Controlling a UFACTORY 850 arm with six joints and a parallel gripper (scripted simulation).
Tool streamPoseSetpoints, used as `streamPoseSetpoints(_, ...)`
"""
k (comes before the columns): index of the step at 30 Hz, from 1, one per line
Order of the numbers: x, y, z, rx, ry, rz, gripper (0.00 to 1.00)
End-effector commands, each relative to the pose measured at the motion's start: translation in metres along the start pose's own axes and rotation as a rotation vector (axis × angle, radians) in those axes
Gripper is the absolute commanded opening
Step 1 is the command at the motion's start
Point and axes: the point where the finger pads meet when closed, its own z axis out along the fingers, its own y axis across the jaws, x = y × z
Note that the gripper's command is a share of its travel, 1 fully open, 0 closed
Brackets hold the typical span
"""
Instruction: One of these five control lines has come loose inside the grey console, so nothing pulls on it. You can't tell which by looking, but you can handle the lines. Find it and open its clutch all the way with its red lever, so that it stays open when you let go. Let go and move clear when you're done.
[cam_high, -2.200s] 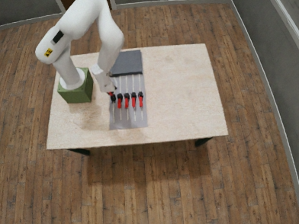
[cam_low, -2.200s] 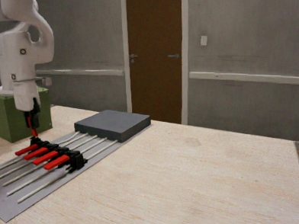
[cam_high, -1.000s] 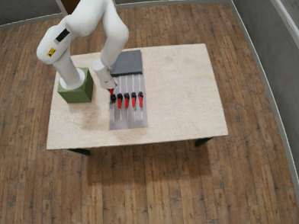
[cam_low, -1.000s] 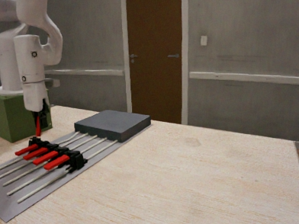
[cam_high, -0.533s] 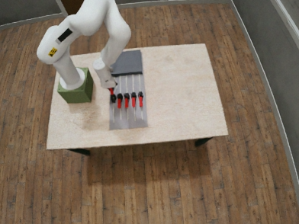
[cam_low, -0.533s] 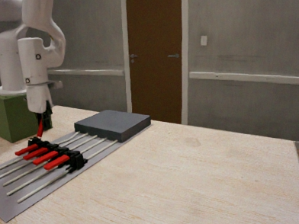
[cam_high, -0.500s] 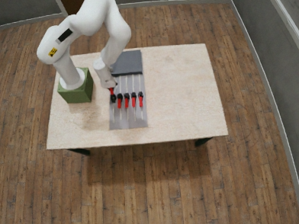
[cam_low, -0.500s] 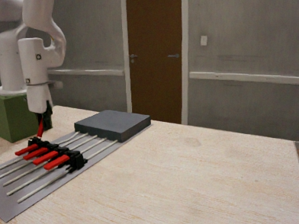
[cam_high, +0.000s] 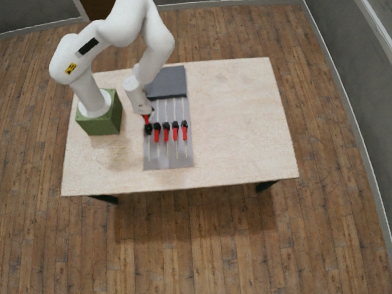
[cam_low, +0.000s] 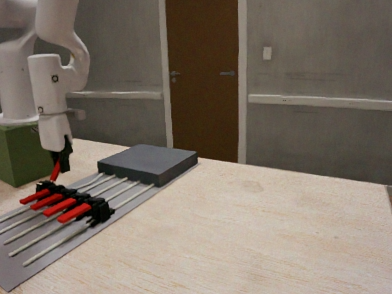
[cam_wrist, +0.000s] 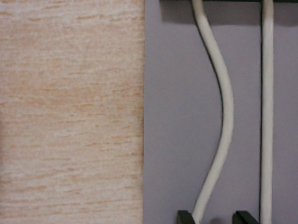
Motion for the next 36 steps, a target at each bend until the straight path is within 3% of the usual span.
streamPoseSetpoints(1,0.002,0.000,0.004,0.000,0.000,0.000,0.00)
streamPoseSetpoints(36,0.015,0.000,0.039,0.000,0.000,0.000,0.00)
